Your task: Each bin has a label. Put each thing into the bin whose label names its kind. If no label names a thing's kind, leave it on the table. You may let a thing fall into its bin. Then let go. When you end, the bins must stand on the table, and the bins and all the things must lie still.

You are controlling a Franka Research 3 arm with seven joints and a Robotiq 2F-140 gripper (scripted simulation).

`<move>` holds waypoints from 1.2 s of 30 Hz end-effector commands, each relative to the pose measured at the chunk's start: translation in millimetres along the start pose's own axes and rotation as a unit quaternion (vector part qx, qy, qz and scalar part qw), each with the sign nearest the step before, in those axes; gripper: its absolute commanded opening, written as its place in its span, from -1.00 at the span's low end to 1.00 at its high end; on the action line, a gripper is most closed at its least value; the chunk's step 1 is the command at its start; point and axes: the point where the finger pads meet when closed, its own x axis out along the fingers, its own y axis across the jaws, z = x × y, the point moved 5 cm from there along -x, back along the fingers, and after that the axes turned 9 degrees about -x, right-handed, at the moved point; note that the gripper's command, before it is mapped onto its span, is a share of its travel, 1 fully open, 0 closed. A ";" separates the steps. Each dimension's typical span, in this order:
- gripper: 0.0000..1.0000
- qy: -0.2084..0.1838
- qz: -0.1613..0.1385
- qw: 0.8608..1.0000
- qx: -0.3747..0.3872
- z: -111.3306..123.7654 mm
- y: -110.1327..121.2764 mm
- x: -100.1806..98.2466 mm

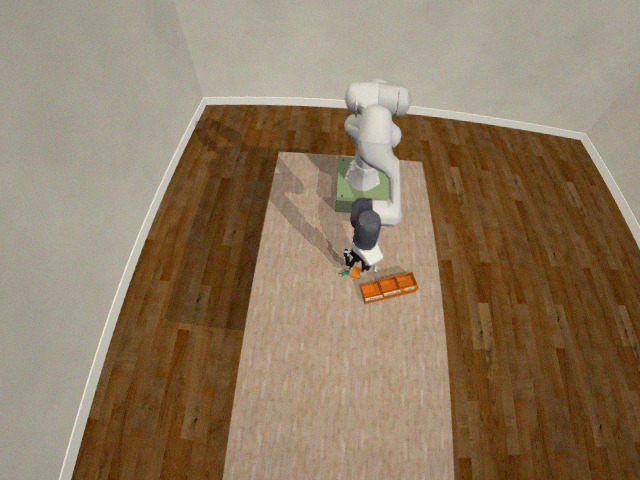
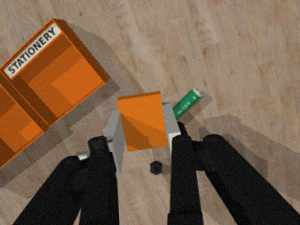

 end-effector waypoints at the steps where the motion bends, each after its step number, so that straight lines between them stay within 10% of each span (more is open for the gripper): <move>1: -0.57 -0.007 0.005 0.999 0.031 -9.3 -15.0 1.8; 24: -0.57 -0.004 0.003 0.978 -0.207 -58.3 -82.3 3.1; 36: -0.57 -0.008 0.002 0.970 -0.242 -57.0 -80.1 3.1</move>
